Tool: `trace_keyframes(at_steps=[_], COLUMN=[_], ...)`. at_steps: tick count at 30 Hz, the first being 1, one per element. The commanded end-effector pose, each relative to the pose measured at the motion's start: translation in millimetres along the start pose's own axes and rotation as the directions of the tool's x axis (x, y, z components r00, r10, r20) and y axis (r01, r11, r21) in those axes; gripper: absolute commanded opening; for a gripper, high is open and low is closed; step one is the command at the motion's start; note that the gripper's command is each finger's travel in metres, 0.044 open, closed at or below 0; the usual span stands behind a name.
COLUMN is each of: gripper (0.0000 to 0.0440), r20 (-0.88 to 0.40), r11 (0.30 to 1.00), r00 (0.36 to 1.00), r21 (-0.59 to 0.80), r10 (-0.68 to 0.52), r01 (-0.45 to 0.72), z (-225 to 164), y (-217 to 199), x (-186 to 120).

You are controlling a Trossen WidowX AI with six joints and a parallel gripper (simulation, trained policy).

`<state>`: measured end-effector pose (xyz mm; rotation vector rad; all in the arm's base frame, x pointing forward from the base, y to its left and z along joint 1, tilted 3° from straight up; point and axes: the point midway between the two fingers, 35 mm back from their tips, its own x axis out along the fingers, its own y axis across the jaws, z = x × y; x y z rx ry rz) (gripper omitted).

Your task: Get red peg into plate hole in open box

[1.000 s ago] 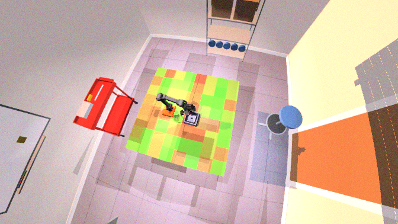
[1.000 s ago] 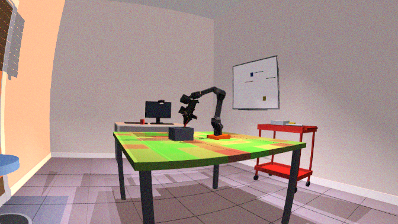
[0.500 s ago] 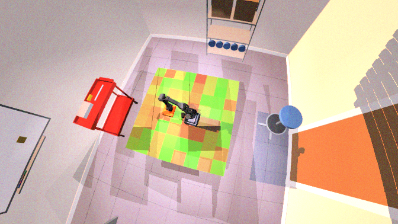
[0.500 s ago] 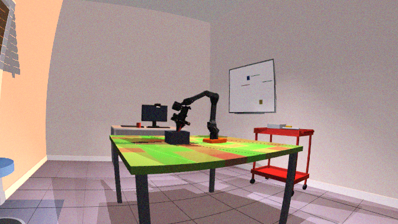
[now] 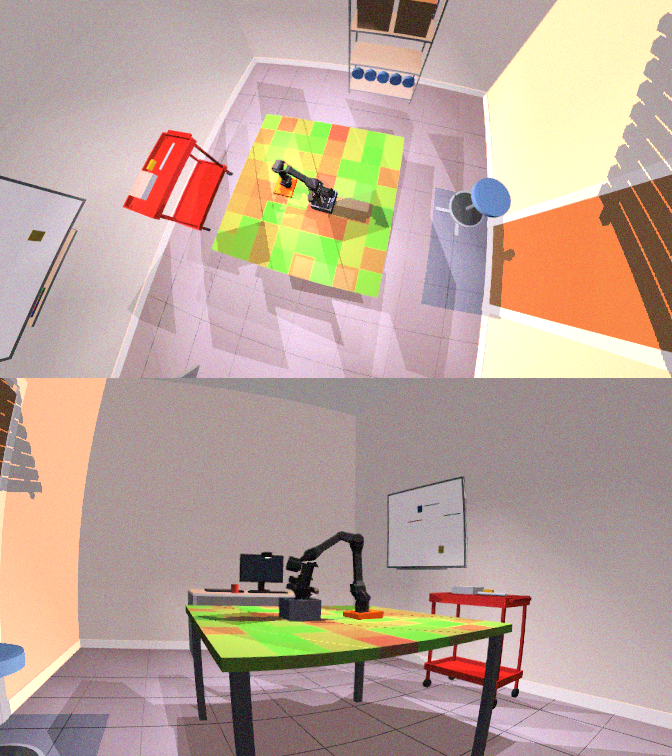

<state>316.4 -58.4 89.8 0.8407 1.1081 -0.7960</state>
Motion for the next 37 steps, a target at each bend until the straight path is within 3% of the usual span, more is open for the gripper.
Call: trace_keyframes(at_steps=[1, 18, 37], gripper=[0.0165, 0.0149, 0.0139], r20=[-0.01, -0.032, -0.071], r11=[0.999, 0.995, 0.99], r00=[1.0, 0.999, 0.994], r21=[-0.025, -0.091, -0.115], r10=[-0.026, -0.037, -0.086], r01=[0.026, 0.034, 0.078], z=[3, 30, 58], y=[0, 23, 19], x=[4, -1, 5])
